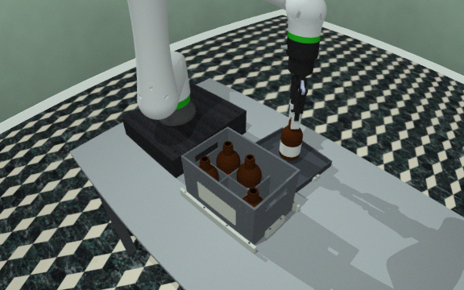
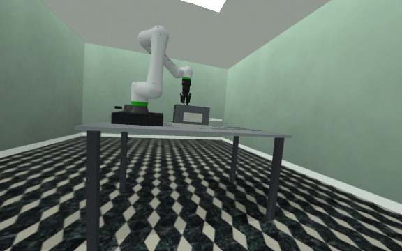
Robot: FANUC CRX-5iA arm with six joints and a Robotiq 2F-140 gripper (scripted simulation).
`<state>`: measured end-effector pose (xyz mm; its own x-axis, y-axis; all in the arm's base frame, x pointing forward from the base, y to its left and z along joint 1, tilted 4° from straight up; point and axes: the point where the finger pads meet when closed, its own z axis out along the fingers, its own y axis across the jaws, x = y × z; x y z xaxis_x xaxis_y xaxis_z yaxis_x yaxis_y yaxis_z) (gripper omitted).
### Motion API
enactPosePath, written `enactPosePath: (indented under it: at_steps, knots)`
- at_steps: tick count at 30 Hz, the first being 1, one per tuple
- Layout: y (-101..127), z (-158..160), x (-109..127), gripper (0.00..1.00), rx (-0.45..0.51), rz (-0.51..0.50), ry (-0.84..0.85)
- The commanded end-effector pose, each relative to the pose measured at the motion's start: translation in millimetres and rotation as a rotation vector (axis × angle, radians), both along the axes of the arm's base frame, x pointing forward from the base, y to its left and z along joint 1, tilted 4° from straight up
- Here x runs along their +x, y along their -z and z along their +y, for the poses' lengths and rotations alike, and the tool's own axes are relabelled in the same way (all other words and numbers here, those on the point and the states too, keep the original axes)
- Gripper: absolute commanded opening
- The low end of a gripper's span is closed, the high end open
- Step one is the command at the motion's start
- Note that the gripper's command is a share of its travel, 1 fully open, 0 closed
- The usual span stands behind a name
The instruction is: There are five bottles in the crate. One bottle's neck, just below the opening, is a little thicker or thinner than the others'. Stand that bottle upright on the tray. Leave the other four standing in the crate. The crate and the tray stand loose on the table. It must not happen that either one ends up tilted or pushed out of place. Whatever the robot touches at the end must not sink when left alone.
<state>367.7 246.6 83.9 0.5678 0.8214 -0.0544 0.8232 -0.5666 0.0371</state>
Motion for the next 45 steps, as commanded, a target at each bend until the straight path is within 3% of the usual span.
enactPosePath:
  at_steps: [1, 45]
  knots:
    - [0, 0, 1, 0.1, 0.001, -0.001, 0.0]
    - [15, -1, 1, 0.1, 0.001, -0.001, 0.0]
